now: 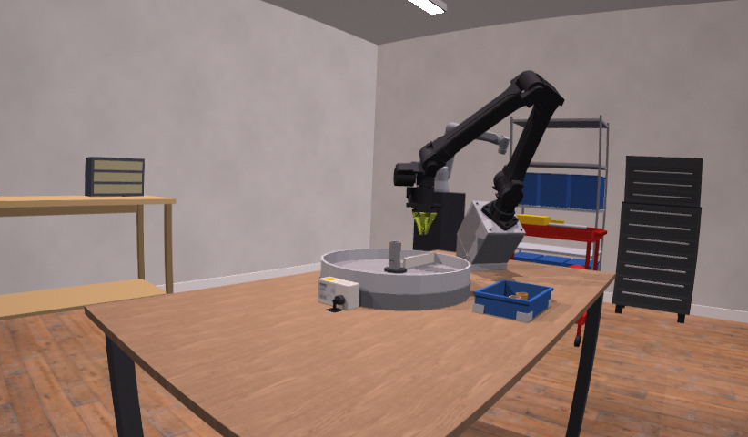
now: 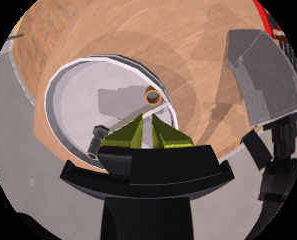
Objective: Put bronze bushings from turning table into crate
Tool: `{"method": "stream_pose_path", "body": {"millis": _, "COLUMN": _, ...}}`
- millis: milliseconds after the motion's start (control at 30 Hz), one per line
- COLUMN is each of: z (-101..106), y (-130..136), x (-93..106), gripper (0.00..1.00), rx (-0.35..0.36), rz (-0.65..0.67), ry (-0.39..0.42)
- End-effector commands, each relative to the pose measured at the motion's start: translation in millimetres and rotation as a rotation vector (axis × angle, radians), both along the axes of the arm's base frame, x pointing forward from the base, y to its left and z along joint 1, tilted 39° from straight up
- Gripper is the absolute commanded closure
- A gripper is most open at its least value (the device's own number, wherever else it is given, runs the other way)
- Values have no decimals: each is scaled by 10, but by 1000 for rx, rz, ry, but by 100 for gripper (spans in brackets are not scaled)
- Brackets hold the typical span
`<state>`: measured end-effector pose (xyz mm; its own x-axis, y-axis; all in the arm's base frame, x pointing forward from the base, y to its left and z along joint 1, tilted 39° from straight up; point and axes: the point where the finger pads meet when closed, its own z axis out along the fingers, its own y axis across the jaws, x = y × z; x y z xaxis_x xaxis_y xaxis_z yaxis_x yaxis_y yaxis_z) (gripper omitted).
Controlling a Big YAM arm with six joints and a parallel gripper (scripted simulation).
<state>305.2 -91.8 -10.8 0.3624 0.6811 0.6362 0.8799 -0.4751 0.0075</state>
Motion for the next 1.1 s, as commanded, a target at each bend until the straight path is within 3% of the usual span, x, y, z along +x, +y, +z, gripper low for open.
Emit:
{"method": "stream_pose_path", "body": {"millis": 0, "z": 50, "y": -208, "x": 139, "gripper": 88, "rx": -26, "rz": -19, "ry": -33}}
{"method": "stream_pose_path", "body": {"millis": 567, "z": 43, "y": -202, "x": 143, "gripper": 88, "rx": -27, "rz": -20, "ry": -34}}
{"method": "stream_pose_path", "body": {"millis": 1067, "z": -104, "y": 60, "x": 57, "gripper": 88, "rx": 0, "rz": 0, "ry": 0}}
